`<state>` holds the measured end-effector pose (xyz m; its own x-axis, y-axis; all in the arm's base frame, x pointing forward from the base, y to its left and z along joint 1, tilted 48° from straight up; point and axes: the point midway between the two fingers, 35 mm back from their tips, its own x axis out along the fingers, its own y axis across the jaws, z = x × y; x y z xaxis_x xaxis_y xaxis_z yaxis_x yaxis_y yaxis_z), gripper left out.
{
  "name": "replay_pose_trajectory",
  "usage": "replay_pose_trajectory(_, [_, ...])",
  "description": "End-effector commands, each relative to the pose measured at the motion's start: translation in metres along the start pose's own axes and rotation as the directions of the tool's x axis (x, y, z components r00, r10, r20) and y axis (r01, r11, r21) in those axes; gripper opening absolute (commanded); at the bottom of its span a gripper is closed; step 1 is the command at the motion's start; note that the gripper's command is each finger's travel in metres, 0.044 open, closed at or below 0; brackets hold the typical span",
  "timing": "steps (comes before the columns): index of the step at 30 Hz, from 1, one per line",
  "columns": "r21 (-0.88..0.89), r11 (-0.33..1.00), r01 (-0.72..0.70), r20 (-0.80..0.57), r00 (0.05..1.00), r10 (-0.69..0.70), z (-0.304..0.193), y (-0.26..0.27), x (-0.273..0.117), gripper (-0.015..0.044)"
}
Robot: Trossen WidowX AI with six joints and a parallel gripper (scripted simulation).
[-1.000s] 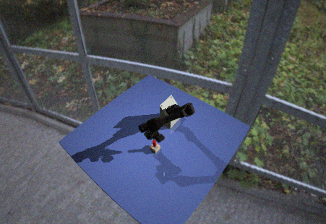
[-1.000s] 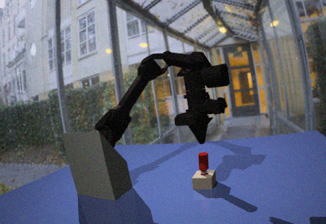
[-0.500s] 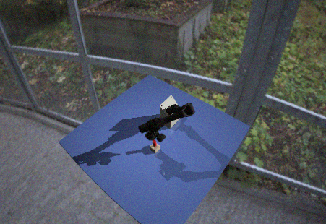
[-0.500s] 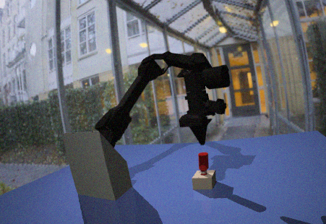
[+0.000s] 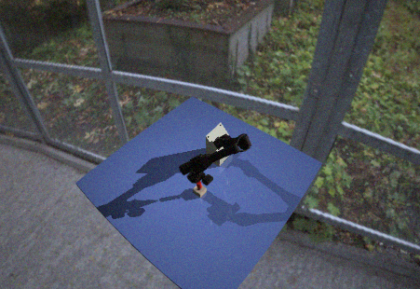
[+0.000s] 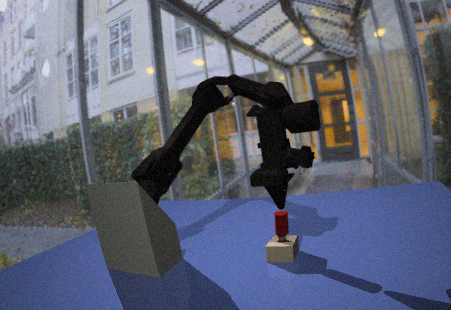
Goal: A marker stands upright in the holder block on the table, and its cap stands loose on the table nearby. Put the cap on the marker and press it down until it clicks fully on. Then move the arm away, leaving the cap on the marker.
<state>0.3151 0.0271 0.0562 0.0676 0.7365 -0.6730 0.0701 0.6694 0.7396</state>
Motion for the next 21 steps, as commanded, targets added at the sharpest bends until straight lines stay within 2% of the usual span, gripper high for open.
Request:
replay_pose_trajectory(1, [0.009, 1.000, -0.005, -0.006, 1.000, 0.005, -0.002, 0.000, 0.008, 0.0000])
replay_pose_trajectory(10, [0.009, 1.000, -0.005, -0.006, 1.000, 0.005, -0.002, 0.000, 0.019, 0.0000])
replay_pose_trajectory(17, [0.002, 1.000, -0.001, 0.005, 1.000, 0.001, 0.001, 0.000, 0.010, 0.0000])
replay_pose_trajectory(21, [0.003, 1.000, 0.006, 0.005, 1.000, -0.006, 0.004, -0.002, -0.039, 0.0000])
